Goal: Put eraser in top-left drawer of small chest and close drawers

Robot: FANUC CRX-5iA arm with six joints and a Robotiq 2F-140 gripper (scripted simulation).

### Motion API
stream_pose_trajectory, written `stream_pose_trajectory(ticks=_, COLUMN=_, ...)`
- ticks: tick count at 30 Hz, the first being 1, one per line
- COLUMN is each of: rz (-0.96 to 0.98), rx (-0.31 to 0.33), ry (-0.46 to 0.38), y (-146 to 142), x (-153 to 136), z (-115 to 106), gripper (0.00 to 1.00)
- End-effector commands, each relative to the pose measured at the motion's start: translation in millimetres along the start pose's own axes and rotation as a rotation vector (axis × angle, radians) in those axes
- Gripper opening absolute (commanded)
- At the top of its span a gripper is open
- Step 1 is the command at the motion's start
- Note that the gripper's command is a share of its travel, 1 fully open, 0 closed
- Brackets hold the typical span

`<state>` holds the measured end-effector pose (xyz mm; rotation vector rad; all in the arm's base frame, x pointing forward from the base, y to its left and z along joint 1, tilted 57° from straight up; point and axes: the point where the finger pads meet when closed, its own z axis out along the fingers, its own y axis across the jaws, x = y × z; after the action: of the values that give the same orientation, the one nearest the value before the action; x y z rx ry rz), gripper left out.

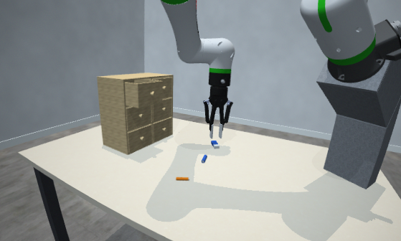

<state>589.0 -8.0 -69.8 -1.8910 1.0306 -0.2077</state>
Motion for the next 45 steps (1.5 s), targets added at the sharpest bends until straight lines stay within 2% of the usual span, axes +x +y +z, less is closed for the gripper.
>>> stream_pose_trajectory(ticks=1, rz=0.000, rx=0.000, ry=0.001, y=0.0, x=0.3, z=7.1, gripper=0.23)
stream_pose_trajectory(ticks=9, rz=0.000, rx=0.000, ry=0.001, y=0.0, x=0.4, z=19.0, gripper=0.23)
stream_pose_trajectory(ticks=38, rz=0.000, rx=0.000, ry=0.001, y=0.0, x=0.4, z=20.4, gripper=0.23)
stream_pose_trajectory(ticks=45, rz=0.000, rx=0.000, ry=0.001, y=0.0, x=0.3, z=30.2, gripper=0.23)
